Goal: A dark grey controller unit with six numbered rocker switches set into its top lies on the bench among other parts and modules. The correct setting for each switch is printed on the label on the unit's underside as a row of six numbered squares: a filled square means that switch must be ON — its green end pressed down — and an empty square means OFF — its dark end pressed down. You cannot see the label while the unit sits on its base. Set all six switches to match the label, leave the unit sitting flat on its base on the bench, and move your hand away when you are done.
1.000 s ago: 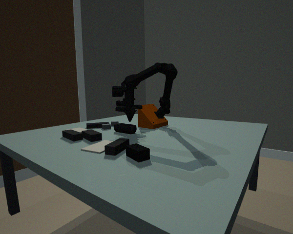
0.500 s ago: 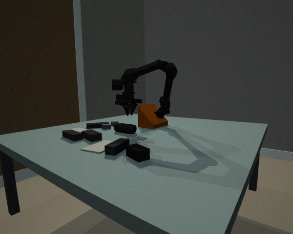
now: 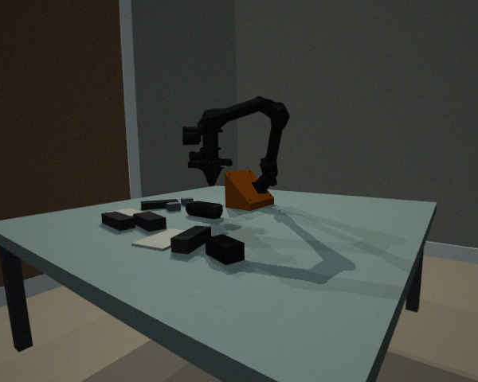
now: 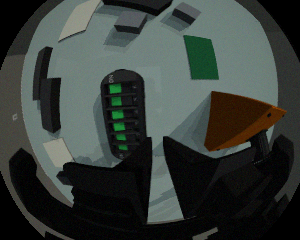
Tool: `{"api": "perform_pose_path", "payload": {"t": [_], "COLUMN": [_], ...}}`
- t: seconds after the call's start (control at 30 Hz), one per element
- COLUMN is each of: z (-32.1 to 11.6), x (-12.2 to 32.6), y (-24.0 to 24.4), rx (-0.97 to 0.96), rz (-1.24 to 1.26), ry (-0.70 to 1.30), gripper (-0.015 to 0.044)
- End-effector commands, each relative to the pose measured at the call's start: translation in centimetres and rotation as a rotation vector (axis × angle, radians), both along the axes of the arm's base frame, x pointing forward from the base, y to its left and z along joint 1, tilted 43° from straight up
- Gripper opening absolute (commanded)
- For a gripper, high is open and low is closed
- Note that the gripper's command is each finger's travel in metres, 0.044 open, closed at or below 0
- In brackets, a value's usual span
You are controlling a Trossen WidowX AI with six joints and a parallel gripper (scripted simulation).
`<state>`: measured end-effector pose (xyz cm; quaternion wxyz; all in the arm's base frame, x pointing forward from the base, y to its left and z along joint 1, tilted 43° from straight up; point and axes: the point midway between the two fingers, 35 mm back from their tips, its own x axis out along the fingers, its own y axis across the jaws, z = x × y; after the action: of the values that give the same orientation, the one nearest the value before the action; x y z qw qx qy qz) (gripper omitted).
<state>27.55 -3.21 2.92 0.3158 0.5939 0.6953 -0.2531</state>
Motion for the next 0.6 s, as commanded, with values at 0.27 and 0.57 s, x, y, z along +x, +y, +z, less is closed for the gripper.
{"api": "perform_pose_path", "payload": {"t": [0.27, 0.57], "z": [0.04, 0.04], "x": [0.01, 0.05], "y": [-0.08, -0.03], "rx": [-0.003, -0.001], "rz": [0.006, 0.000], "ry": [-0.003, -0.001], "gripper": [0.0000, 0.0184]}}
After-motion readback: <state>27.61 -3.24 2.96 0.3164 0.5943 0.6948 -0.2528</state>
